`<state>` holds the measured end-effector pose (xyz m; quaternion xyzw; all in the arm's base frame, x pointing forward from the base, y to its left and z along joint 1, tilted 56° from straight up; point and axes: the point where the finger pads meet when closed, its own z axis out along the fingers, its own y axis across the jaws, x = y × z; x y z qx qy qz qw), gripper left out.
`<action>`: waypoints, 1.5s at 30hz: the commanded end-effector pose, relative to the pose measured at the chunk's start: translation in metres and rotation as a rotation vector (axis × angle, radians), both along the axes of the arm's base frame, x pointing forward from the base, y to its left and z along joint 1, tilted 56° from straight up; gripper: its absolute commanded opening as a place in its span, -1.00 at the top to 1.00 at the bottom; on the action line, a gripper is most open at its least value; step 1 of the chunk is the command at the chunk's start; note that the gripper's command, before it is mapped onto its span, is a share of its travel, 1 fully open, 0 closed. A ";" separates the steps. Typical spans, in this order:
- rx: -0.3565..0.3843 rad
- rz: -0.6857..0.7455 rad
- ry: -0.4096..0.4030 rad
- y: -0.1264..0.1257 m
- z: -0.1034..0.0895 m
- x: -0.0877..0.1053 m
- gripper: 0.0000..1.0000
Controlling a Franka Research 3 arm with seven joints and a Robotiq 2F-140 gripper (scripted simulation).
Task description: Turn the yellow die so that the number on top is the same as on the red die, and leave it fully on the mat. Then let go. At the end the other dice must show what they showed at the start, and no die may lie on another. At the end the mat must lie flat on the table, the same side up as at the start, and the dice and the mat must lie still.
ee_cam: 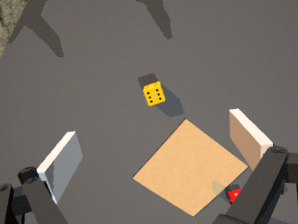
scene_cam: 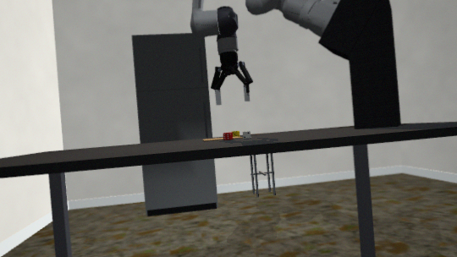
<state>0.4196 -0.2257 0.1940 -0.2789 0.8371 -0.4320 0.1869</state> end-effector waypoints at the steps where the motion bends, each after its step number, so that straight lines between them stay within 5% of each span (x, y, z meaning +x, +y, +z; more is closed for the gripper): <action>1: 0.009 0.009 -0.004 -0.005 -0.009 0.010 -1.00; 11: 0.009 0.009 -0.004 -0.044 -0.044 0.045 -1.00; 45: 0.009 0.009 -0.004 -0.048 -0.048 0.049 -1.00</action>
